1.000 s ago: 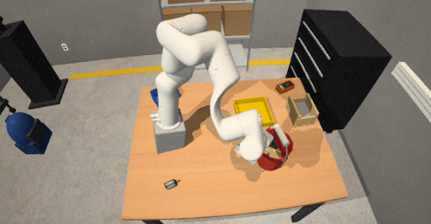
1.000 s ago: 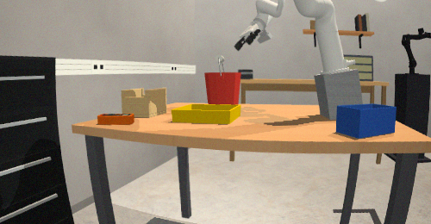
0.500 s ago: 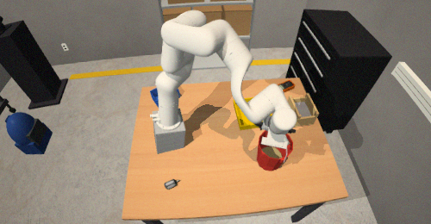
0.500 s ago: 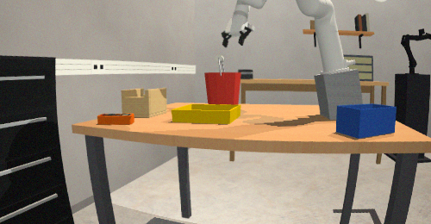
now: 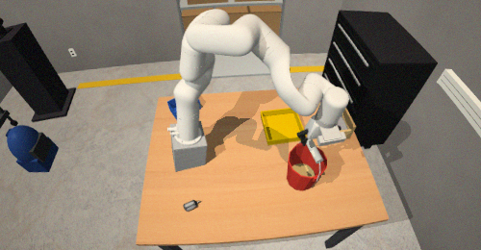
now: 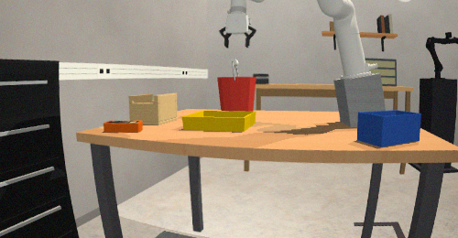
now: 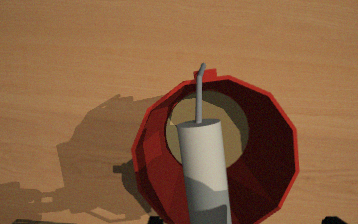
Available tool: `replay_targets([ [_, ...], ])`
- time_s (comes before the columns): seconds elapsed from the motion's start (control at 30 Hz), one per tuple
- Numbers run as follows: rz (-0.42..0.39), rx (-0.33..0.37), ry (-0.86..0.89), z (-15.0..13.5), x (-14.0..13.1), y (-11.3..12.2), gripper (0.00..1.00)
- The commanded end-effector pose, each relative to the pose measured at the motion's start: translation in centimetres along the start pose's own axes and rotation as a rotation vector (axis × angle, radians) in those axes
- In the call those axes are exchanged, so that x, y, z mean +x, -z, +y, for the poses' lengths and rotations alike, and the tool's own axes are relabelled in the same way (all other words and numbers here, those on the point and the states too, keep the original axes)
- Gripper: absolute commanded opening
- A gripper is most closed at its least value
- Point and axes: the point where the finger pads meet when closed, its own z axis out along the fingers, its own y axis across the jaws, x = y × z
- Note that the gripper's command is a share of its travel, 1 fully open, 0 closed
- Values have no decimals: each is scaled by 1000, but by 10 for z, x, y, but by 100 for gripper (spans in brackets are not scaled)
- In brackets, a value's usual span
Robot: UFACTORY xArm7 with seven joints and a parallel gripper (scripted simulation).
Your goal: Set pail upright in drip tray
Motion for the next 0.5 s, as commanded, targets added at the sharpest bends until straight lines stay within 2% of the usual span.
replay_targets([
  [0.0, 115, -25, 116, -13, 0, 2, 100],
  [0.1, 140, -30, 145, -17, -1, 2, 100],
  [0.47, 140, -30, 146, -17, -1, 2, 100],
])
